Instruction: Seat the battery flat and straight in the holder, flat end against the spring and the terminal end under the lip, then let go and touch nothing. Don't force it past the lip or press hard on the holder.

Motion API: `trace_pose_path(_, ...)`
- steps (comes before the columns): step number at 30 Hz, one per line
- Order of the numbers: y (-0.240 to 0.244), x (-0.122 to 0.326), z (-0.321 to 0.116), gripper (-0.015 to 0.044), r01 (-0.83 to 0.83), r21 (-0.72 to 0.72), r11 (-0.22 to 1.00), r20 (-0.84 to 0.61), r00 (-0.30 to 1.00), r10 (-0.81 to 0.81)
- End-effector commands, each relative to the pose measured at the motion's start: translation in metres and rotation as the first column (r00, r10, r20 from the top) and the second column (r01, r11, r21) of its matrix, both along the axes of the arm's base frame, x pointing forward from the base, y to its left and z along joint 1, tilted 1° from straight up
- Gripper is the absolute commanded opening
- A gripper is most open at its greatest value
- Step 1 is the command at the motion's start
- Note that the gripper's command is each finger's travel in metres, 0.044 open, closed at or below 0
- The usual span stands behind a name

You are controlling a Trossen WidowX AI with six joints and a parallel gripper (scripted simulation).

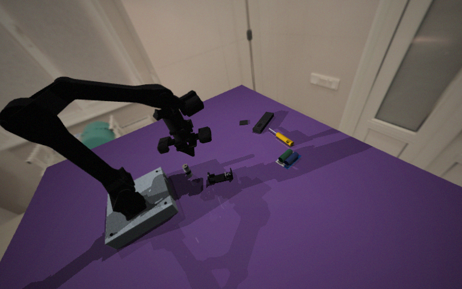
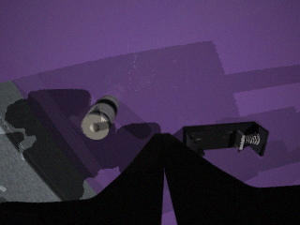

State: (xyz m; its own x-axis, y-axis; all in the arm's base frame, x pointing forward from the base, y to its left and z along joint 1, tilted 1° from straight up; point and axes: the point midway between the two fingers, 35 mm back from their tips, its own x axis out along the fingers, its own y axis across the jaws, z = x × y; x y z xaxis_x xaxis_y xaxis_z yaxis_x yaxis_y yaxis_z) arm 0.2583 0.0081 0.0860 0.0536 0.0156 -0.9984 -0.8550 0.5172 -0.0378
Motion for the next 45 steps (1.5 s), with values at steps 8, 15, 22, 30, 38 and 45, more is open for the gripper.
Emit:
trace_pose_path(8, 0.000, -0.007, -0.060, 0.0000, -0.007, -0.005, 1.000, -0.033, 0.999, 0.007)
trace_pose_path(15, 0.007, -0.016, -0.059, 0.0000, -0.007, -0.004, 1.000, -0.033, 0.999, 0.007)
trace_pose_path(22, 0.013, -0.025, -0.059, 0.0000, -0.007, -0.003, 1.000, -0.034, 0.999, 0.007)
trace_pose_path(30, 0.021, -0.037, -0.059, 0.0000, -0.007, -0.003, 1.000, -0.035, 0.999, 0.007)
trace_pose_path(38, 0.027, -0.048, -0.060, 0.0000, -0.007, -0.002, 1.000, -0.036, 0.999, 0.007)
trace_pose_path(45, 0.032, -0.058, -0.060, 0.0000, -0.007, -0.002, 1.000, -0.037, 0.999, 0.007)
